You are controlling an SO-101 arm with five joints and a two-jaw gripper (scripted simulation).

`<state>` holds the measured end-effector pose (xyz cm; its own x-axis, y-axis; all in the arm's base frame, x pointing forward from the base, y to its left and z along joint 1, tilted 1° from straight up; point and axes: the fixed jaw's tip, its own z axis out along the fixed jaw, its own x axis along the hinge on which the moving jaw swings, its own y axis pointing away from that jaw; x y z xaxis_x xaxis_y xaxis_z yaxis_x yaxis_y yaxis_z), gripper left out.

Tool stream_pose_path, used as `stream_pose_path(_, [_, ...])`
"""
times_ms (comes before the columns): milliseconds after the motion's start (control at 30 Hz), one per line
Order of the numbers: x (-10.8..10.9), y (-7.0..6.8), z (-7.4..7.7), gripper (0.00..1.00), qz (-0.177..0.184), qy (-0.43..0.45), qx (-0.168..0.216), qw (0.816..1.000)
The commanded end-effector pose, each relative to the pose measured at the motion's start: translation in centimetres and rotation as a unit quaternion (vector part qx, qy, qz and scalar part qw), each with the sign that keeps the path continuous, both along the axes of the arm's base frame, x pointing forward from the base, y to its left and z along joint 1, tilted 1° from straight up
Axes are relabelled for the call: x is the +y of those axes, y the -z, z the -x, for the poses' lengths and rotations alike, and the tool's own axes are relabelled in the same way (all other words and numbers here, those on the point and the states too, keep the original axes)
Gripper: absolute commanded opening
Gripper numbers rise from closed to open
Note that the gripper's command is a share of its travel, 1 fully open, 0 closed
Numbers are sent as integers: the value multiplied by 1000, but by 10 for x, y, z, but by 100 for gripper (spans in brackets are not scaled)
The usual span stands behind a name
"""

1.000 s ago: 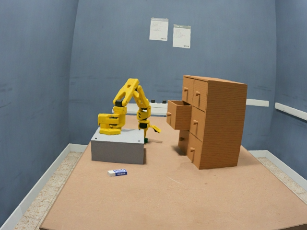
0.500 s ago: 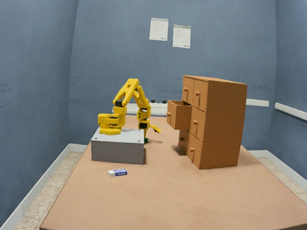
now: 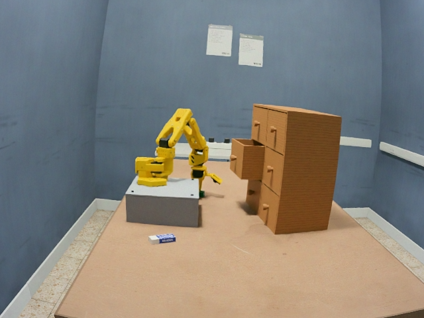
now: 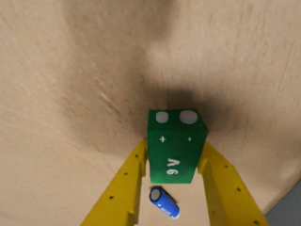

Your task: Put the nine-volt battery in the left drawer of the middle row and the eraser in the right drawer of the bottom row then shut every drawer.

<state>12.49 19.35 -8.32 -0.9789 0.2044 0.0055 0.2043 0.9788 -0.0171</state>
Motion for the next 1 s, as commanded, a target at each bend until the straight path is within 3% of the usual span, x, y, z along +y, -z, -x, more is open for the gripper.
stream_pose_path(0, [1,2,0,0,-2,1,-1,1000])
stream_pose_path(467, [1,2,0,0,-2,1,-1,1000])
stream_pose_path(967, [3,-33,-1,0,-2,1,-1,1000])
